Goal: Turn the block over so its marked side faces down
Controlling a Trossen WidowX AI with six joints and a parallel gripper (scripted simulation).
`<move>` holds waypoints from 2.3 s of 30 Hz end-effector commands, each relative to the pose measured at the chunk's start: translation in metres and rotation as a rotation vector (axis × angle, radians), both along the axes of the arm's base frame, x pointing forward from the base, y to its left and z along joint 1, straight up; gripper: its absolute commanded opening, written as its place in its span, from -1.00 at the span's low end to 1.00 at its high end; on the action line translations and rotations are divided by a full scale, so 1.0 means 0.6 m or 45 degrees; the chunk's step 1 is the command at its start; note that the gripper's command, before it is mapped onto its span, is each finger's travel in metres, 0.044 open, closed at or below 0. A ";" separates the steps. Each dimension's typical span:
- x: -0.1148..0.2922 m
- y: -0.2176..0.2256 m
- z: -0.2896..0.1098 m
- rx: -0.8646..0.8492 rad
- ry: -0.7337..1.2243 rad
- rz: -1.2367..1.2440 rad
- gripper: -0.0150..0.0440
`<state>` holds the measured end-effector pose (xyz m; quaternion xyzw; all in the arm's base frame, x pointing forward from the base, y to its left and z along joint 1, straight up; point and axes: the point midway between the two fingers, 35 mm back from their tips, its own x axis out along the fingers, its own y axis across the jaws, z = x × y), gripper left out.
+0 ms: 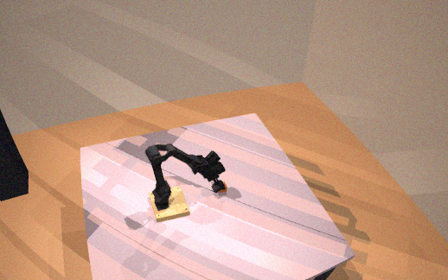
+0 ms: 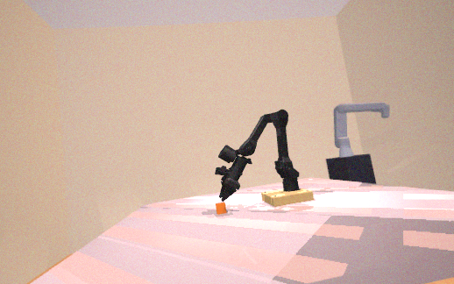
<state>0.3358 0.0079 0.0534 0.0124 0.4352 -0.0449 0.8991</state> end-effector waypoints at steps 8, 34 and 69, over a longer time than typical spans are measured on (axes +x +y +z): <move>-0.019 0.001 0.058 0.031 0.132 -0.009 1.00; 0.042 -0.004 0.038 0.095 0.806 -0.014 1.00; 0.044 -0.005 -0.042 0.095 0.806 -0.014 0.64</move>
